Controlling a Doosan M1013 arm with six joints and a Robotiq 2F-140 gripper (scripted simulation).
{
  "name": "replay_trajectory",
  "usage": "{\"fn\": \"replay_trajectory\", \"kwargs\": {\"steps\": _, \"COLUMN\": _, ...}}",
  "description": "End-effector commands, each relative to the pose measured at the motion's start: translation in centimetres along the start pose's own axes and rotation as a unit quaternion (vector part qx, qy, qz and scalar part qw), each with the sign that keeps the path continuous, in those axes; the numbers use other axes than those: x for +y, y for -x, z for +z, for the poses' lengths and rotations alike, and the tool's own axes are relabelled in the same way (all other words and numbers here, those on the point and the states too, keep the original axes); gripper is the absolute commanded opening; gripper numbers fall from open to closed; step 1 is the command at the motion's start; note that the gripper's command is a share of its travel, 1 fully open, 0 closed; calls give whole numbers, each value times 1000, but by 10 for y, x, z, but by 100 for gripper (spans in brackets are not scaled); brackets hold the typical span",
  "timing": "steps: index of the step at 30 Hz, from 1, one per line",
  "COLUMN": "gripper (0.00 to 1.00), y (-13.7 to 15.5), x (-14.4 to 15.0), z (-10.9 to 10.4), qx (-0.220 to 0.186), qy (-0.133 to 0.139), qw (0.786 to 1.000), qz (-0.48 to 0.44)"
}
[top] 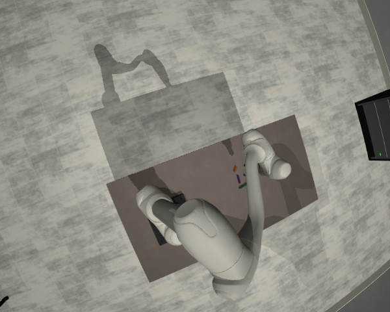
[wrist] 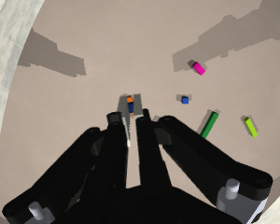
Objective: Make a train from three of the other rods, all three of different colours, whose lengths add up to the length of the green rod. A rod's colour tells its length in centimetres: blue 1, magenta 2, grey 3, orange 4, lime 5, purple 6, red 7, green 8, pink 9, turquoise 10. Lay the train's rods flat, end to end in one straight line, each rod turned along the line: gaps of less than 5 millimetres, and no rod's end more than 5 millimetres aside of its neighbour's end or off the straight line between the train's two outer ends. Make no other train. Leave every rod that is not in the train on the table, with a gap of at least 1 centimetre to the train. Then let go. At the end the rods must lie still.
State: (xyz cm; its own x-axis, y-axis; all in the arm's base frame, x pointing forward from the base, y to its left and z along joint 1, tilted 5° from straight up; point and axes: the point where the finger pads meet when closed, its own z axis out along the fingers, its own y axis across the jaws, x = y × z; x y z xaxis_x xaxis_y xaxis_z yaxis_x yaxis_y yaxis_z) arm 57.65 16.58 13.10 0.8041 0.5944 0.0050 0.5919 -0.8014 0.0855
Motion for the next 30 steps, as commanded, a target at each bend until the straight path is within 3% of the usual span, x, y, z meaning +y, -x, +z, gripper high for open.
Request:
{"fn": "replay_trajectory", "kwargs": {"steps": 1, "gripper": 3, "y": -3, "x": -4, "z": -3, "qx": 3, "qy": -2, "qw": 1000, "qz": -2}}
{"fn": "replay_trajectory", "kwargs": {"steps": 9, "gripper": 3, "y": 3, "x": 2, "z": -3, "qx": 3, "qy": -2, "qw": 1000, "qz": -7}}
{"fn": "replay_trajectory", "kwargs": {"steps": 11, "gripper": 3, "y": 31, "x": 27, "z": -3, "qx": 3, "qy": -2, "qw": 1000, "qz": -28}}
{"fn": "replay_trajectory", "kwargs": {"steps": 18, "gripper": 3, "y": 85, "x": 66, "z": -3, "qx": 4, "qy": -2, "qw": 998, "qz": -66}}
{"fn": "replay_trajectory", "kwargs": {"steps": 21, "gripper": 3, "y": 94, "x": 71, "z": -3, "qx": 4, "qy": -2, "qw": 997, "qz": -72}}
{"fn": "replay_trajectory", "kwargs": {"steps": 22, "gripper": 3, "y": 115, "x": 83, "z": -3, "qx": 4, "qy": -2, "qw": 996, "qz": -87}}
{"fn": "replay_trajectory", "kwargs": {"steps": 28, "gripper": 3, "y": 166, "x": 106, "z": -2, "qx": 4, "qy": -1, "qw": 993, "qz": -121}}
{"fn": "replay_trajectory", "kwargs": {"steps": 30, "gripper": 3, "y": 171, "x": 108, "z": -2, "qx": 4, "qy": -1, "qw": 992, "qz": -124}}
